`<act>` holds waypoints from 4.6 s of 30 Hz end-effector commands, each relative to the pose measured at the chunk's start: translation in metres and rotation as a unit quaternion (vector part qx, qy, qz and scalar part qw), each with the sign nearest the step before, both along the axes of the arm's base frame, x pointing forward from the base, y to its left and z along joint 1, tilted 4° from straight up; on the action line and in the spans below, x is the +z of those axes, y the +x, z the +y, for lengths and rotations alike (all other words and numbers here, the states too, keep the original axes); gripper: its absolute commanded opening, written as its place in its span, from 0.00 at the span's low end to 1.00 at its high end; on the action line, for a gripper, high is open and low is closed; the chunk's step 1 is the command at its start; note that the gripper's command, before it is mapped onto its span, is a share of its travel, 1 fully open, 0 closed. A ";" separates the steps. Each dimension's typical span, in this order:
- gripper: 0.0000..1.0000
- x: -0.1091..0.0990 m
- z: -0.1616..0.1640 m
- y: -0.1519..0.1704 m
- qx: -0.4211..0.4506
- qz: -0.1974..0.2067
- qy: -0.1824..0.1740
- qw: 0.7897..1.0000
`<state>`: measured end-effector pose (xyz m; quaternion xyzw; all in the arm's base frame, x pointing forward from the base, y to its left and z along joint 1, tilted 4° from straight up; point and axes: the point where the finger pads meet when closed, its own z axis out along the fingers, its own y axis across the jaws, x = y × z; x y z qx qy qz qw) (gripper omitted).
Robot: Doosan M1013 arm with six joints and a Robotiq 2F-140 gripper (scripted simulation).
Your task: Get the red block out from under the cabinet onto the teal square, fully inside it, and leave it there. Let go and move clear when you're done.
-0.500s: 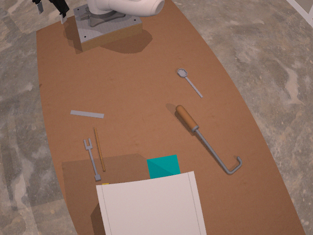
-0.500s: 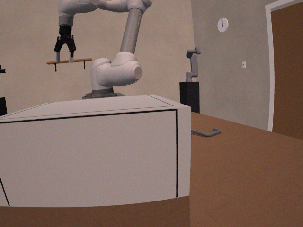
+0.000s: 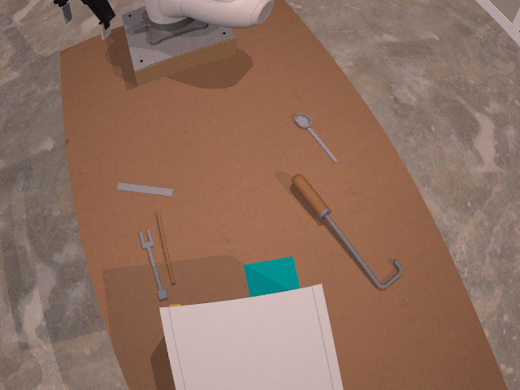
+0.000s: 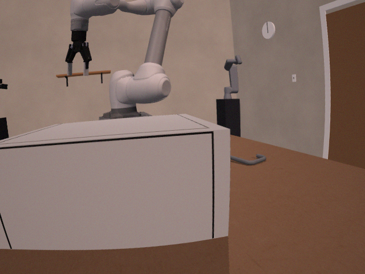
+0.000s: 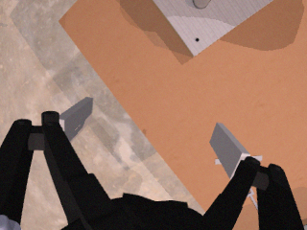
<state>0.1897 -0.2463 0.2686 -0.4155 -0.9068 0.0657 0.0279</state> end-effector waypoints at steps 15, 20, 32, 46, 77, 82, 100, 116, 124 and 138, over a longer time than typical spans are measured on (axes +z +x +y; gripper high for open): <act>0.00 -0.003 0.003 0.100 -0.061 -0.026 -0.009 0.998; 0.00 -0.007 0.015 0.149 -0.090 -0.038 -0.011 0.995; 0.00 -0.029 0.086 0.282 -0.178 -0.069 -0.006 0.981; 0.00 -0.062 0.197 0.391 -0.250 -0.087 0.005 0.964; 0.00 -0.119 0.385 0.474 -0.344 -0.097 0.024 0.934; 0.00 -0.119 0.385 0.474 -0.344 -0.097 0.024 0.934; 0.00 -0.119 0.385 0.474 -0.344 -0.097 0.024 0.934; 0.00 -0.119 0.385 0.474 -0.563 -0.100 0.017 0.820; 0.00 -0.119 0.385 0.475 -0.705 -0.094 0.014 0.703; 0.00 -0.119 0.385 0.475 -0.852 -0.094 -0.003 0.514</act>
